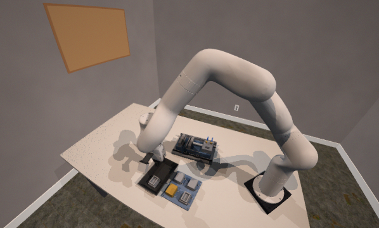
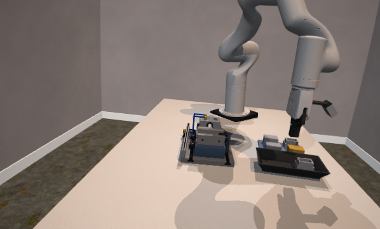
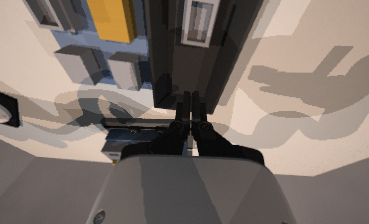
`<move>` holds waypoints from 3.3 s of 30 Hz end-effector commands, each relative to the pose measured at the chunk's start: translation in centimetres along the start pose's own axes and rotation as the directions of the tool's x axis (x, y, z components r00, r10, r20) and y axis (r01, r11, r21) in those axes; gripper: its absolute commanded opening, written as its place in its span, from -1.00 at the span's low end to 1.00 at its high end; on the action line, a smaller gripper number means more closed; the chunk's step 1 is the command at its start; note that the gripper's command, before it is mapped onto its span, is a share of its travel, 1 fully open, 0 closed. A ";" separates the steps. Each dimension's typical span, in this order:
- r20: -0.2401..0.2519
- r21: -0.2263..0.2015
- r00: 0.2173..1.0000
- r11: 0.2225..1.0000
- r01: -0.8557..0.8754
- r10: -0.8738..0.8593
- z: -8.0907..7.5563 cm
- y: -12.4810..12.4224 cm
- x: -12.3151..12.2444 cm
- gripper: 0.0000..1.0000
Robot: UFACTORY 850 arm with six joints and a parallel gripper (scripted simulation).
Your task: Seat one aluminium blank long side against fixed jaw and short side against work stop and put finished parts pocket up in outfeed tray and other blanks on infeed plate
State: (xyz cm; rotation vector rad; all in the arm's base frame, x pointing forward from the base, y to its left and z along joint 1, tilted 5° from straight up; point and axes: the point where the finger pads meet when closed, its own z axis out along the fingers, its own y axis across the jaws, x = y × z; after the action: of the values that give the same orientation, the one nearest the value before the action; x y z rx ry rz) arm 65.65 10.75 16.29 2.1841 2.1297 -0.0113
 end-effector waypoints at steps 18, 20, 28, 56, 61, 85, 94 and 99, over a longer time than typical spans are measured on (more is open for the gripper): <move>-0.001 -0.002 1.000 1.000 0.000 0.000 -4.5 0.1 0.0 -1.00; -0.001 -0.002 1.000 1.000 0.000 0.000 -4.6 0.1 0.0 -1.00; -0.001 -0.002 1.000 1.000 0.000 0.000 -5.0 0.1 0.0 -1.00; -0.003 -0.001 1.000 1.000 0.000 0.000 -4.9 -3.0 -19.9 -1.00; -0.003 -0.001 1.000 1.000 0.000 0.000 -4.9 -4.2 -23.3 -1.00; -0.001 -0.002 1.000 1.000 0.000 0.000 -5.0 -7.4 -29.8 -1.00; -0.001 -0.002 1.000 1.000 0.000 0.000 -5.0 -7.4 -29.8 -1.00; -0.001 -0.002 1.000 1.000 0.000 0.000 -5.0 -7.4 -29.8 -1.00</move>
State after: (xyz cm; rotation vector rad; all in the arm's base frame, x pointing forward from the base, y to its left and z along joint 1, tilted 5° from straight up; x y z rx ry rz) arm 57.11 -18.45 22.73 2.1845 2.1301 -0.0100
